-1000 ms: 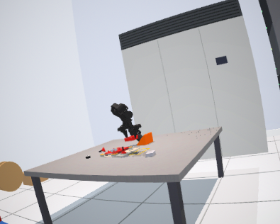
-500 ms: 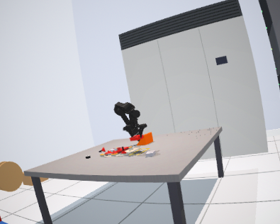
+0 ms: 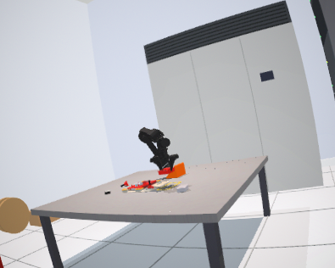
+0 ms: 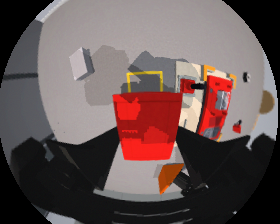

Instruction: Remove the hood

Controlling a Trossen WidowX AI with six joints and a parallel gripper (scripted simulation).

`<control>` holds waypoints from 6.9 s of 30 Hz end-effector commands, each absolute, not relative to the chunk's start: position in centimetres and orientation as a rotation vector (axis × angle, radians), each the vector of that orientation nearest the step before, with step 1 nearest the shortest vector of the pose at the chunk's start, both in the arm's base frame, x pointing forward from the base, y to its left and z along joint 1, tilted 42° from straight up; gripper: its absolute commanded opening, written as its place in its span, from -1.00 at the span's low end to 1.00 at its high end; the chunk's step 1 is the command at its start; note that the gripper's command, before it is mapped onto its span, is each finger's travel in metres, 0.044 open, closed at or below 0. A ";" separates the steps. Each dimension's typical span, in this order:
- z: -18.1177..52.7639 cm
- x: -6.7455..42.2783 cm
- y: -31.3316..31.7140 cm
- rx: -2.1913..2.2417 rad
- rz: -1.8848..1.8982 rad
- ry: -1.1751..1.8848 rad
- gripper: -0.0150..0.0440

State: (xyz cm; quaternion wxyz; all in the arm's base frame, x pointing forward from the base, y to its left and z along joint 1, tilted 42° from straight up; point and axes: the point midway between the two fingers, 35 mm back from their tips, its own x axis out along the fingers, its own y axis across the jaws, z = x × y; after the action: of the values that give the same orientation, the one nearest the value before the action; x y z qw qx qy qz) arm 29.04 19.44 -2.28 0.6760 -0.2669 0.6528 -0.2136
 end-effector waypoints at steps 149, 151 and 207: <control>-8.7 29.3 13.7 -0.606 -0.487 1.469 -0.14; -8.7 29.3 13.7 -0.606 -0.487 1.469 0.04; -3.2 29.0 18.5 -0.608 -0.494 1.478 1.00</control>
State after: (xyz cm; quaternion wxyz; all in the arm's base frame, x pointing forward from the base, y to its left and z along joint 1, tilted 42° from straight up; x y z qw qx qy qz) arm 28.97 18.60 -3.13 0.6713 -0.2722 0.6545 -0.2164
